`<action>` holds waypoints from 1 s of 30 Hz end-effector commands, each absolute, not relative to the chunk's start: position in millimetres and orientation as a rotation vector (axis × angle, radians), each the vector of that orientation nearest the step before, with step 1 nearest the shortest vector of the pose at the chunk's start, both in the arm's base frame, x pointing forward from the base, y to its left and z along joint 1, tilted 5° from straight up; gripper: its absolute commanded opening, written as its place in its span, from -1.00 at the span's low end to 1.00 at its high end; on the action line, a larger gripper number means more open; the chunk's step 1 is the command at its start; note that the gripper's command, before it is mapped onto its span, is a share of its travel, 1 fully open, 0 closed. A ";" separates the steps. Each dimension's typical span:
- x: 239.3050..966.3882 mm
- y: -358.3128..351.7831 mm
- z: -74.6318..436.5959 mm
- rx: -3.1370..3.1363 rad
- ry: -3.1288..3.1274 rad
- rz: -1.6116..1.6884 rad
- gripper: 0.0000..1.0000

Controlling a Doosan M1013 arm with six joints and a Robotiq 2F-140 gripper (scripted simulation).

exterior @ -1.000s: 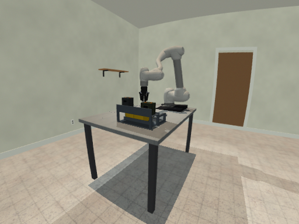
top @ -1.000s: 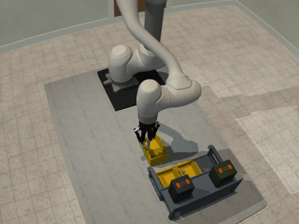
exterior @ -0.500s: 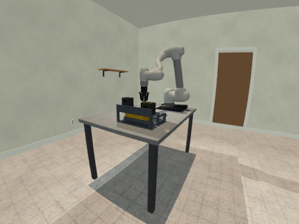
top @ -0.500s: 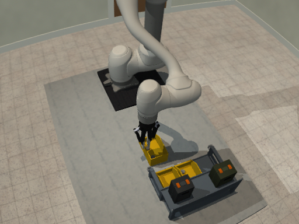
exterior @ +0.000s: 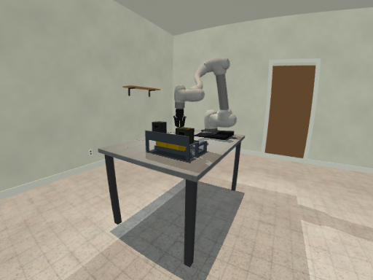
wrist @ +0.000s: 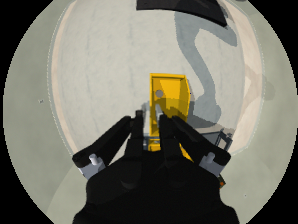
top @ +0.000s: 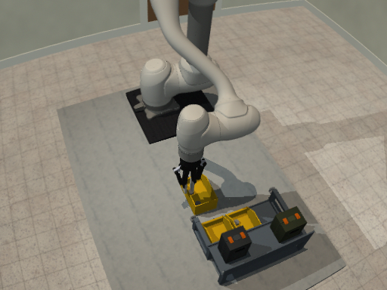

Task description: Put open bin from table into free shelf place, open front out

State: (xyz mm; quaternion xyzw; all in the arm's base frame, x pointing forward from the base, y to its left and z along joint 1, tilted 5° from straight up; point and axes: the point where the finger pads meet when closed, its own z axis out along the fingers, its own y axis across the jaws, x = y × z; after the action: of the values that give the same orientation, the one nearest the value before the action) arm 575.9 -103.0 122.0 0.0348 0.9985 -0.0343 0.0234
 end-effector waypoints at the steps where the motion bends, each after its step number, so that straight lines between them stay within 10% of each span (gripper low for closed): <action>1: 576.0 -103.1 120.0 0.108 3.091 -0.106 -0.69; 30: 577.3 -105.2 90.1 0.108 3.091 -0.106 -0.69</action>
State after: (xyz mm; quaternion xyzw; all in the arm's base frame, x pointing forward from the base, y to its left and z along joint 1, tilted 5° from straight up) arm 577.3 -105.2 90.8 0.0348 0.9985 -0.0343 0.0234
